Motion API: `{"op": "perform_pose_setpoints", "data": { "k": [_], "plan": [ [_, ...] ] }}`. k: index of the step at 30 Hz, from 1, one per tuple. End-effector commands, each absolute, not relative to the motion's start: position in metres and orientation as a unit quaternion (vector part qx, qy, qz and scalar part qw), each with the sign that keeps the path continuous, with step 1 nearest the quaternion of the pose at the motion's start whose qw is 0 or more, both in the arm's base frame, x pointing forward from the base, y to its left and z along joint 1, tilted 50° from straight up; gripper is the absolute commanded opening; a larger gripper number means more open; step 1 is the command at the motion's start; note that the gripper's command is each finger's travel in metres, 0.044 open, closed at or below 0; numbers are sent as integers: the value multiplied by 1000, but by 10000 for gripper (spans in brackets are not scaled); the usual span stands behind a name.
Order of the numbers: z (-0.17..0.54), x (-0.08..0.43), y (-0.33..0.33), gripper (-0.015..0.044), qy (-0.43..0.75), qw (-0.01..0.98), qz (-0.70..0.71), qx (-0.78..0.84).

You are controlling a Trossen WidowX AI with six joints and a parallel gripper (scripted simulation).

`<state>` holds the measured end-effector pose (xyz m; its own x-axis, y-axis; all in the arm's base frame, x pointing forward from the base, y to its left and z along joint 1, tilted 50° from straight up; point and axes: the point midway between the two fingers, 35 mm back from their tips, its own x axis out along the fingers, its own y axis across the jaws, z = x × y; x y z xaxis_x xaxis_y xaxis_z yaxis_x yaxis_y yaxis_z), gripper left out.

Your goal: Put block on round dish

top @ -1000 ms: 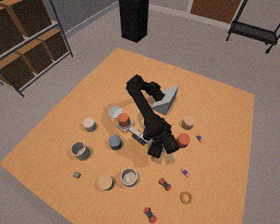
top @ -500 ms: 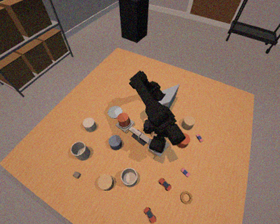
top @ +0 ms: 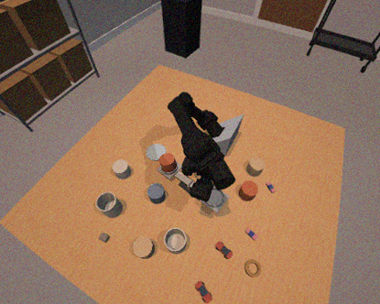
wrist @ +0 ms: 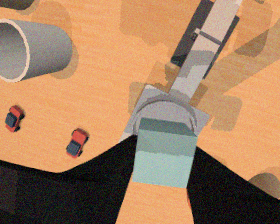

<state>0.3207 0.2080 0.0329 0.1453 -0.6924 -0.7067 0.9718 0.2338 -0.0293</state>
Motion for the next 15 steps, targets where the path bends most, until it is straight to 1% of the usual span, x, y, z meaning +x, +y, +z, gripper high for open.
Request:
{"op": "perform_pose_setpoints", "data": {
  "k": [1, 15],
  "plan": [
    [58, 330, 184, 0, 311, 722, -573, 231],
    [124, 337, 93, 0, 312, 717, -577, 237]
  ]
}}
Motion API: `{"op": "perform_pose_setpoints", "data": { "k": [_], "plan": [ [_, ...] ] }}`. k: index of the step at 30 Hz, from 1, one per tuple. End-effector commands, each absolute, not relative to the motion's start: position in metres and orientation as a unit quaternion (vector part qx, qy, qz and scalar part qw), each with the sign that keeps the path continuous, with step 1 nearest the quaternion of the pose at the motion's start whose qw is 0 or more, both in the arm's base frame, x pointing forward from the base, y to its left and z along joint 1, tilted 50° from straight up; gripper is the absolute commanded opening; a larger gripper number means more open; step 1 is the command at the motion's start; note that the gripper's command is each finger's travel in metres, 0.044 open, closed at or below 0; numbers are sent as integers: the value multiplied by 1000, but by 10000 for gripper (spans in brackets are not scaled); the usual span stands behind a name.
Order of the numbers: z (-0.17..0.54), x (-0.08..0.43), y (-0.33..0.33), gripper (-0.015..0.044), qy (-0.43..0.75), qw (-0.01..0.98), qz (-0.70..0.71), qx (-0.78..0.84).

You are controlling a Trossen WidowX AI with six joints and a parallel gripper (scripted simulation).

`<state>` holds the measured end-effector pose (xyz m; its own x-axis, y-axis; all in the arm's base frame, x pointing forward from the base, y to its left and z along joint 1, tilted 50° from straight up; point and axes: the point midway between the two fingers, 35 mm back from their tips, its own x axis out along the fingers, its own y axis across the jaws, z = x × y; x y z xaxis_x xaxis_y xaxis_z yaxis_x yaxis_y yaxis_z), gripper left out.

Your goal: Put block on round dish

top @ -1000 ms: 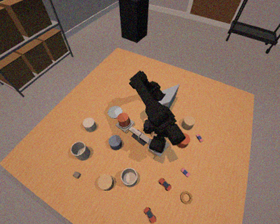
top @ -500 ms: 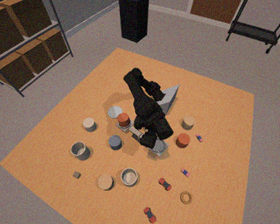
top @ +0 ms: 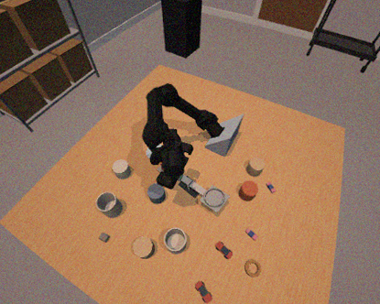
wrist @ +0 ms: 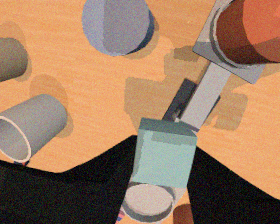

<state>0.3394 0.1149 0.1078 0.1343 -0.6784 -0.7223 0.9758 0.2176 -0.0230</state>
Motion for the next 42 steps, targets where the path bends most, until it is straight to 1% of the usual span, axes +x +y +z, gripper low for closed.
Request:
{"op": "perform_pose_setpoints", "data": {
  "k": [1, 14, 29, 32, 42],
  "plan": [
    [128, 336, 86, 0, 311, 716, -578, 237],
    [177, 309, 1, 0, 299, 715, -588, 230],
    [212, 246, -80, 0, 278, 710, -612, 211],
    [214, 238, -87, 0, 275, 709, -615, 209],
    [200, 241, -103, 0, 275, 708, -615, 210]
  ]
}}
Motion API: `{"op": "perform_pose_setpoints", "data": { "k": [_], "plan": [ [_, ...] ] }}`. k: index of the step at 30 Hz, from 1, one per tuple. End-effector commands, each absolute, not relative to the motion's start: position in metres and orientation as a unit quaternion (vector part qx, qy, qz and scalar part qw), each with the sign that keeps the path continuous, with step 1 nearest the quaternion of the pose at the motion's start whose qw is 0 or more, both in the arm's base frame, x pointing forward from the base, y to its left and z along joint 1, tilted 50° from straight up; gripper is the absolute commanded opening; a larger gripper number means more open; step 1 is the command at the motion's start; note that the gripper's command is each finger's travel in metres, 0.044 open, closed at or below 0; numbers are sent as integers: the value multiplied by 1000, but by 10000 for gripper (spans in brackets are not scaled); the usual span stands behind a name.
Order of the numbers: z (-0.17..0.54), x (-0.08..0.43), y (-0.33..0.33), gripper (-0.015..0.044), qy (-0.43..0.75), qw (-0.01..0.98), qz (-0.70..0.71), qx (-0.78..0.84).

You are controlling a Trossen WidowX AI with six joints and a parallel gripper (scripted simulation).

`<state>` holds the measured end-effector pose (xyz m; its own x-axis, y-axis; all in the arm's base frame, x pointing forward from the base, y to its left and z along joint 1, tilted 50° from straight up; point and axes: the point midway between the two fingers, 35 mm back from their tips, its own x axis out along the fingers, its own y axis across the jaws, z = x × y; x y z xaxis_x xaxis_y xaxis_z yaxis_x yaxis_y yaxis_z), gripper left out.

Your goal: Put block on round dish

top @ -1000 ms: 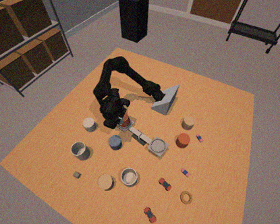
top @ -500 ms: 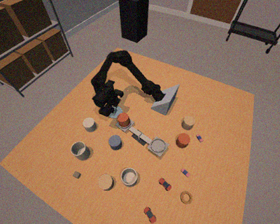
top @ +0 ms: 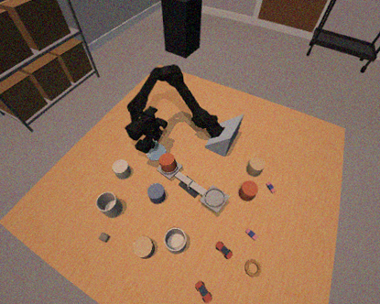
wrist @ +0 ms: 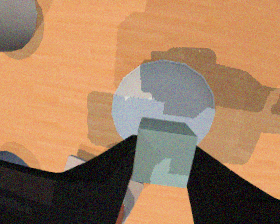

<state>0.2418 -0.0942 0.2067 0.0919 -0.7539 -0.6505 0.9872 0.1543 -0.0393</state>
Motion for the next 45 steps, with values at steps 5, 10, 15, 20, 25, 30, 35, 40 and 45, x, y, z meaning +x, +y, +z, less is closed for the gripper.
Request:
{"op": "perform_pose_setpoints", "data": {
  "k": [5, 10, 15, 20, 25, 30, 35, 40, 45],
  "plan": [
    [189, 242, -118, 0, 274, 709, -615, 209],
    [188, 242, -119, 0, 274, 709, -615, 208],
    [184, 243, -123, 0, 274, 709, -615, 209],
    [179, 243, -129, 0, 273, 709, -615, 209],
    [176, 244, -134, 0, 273, 709, -616, 208],
    [179, 244, -131, 131, 271, 709, -617, 209],
    [179, 244, -131, 263, 271, 709, -617, 209],
    [179, 244, -131, 394, 271, 709, -617, 209],
    [208, 240, -94, 440, 276, 708, -615, 210]
  ]
}}
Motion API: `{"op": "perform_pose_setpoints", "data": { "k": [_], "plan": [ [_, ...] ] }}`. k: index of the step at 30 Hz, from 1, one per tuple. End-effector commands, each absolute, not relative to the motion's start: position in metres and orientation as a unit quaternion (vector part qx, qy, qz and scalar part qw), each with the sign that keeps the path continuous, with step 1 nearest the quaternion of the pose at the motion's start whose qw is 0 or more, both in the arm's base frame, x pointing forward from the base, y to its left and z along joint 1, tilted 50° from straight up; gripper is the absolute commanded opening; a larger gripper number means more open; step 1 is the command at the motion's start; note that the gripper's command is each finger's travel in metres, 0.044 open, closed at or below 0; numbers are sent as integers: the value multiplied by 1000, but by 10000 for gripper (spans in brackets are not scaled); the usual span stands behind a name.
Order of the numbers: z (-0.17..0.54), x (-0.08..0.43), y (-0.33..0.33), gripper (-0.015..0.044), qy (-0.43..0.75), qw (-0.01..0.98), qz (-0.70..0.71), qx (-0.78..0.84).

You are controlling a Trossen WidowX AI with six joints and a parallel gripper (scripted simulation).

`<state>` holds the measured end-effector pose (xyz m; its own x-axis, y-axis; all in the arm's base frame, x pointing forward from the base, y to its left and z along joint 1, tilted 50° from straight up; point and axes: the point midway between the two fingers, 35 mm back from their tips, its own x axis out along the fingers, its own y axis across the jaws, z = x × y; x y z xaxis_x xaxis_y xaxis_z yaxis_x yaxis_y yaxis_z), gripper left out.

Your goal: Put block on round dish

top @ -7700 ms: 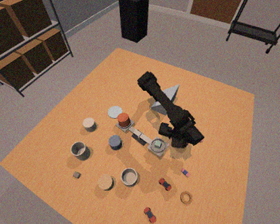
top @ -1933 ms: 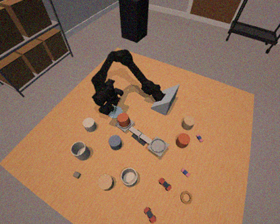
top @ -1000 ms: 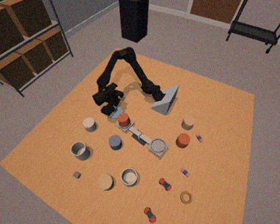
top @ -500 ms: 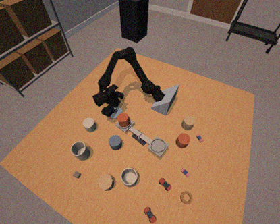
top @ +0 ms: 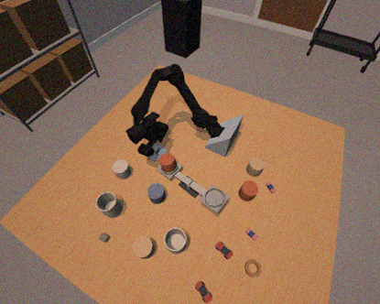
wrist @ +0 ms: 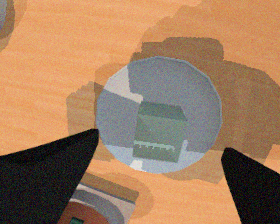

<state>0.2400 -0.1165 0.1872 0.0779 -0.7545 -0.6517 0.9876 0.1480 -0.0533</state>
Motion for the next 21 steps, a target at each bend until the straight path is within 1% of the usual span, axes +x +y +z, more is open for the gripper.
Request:
{"op": "perform_pose_setpoints", "data": {
  "k": [1, 7, 13, 21],
  "plan": [
    [213, 239, -88, 440, 275, 708, -615, 209],
    [215, 238, -86, 440, 277, 709, -614, 207],
    [235, 237, -61, 440, 316, 726, -587, 168],
    [235, 237, -60, 440, 317, 727, -586, 166]
  ]
}}
